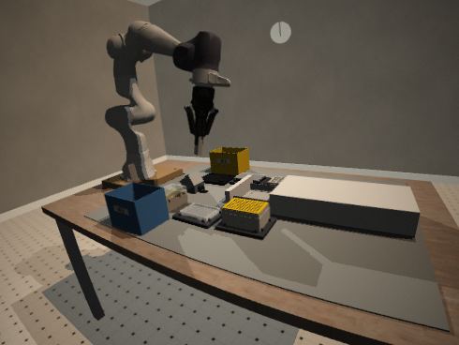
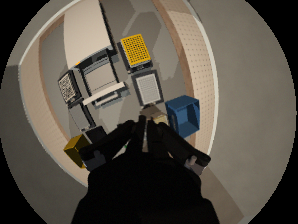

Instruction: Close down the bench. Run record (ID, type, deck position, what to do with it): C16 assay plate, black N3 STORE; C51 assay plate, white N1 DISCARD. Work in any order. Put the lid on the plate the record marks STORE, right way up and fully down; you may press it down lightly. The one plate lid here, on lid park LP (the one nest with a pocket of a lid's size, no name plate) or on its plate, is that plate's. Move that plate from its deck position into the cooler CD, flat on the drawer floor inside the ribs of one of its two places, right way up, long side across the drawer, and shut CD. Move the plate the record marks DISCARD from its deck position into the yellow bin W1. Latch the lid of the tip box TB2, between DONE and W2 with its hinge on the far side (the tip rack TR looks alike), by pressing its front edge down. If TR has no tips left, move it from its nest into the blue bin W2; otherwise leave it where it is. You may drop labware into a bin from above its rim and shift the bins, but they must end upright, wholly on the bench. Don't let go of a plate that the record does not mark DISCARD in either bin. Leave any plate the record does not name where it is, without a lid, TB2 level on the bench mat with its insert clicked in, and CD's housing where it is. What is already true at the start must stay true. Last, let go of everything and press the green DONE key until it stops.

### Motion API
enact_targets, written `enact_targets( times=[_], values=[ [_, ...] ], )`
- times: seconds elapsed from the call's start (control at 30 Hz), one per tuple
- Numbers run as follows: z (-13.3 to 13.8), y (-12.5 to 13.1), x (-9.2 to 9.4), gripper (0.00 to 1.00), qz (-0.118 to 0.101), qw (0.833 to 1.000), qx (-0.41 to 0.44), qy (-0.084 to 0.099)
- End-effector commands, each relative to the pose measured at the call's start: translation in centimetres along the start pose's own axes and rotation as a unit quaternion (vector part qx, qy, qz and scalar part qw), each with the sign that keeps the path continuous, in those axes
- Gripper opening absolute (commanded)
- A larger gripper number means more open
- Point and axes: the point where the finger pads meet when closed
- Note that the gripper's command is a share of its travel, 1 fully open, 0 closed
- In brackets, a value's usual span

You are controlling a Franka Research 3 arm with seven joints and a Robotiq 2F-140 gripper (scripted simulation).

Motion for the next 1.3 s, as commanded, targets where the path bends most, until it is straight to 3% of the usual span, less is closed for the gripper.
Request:
enact_targets(
  times=[0.0,0.13,0.27,0.43,0.53,0.7,0.8,1.0,1.27],
  values=[
    [-1.6,0.6,0.6,0.0,0.01,0.998,0.06,-0.022],
    [-2.3,1.2,0.9,0.0,0.01,0.998,0.06,-0.022],
    [-3.8,2.5,1.3,0.0,0.019,0.993,0.109,-0.046],
    [-5.2,3.8,1.8,0.0,0.019,0.993,0.109,-0.046],
    [-6.3,4.8,2.1,0.0,0.028,0.986,0.152,-0.068],
    [-7.3,5.9,2.4,0.0,0.029,0.985,0.155,-0.07],
    [-8.1,6.7,2.6,0.0,0.04,0.975,0.198,-0.091],
    [-9.6,8.5,3.1,0.0,0.04,0.974,0.201,-0.092],
    [-9.6,8.5,3.1,0.0,0.04,0.974,0.201,-0.092]
  ],
)
Point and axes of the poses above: the point where the finger pads meet when closed, its own x axis back along the fingers, its own z axis across the jaws, y = z × x, and after that the axes turned 6 degrees about -x, right-handed
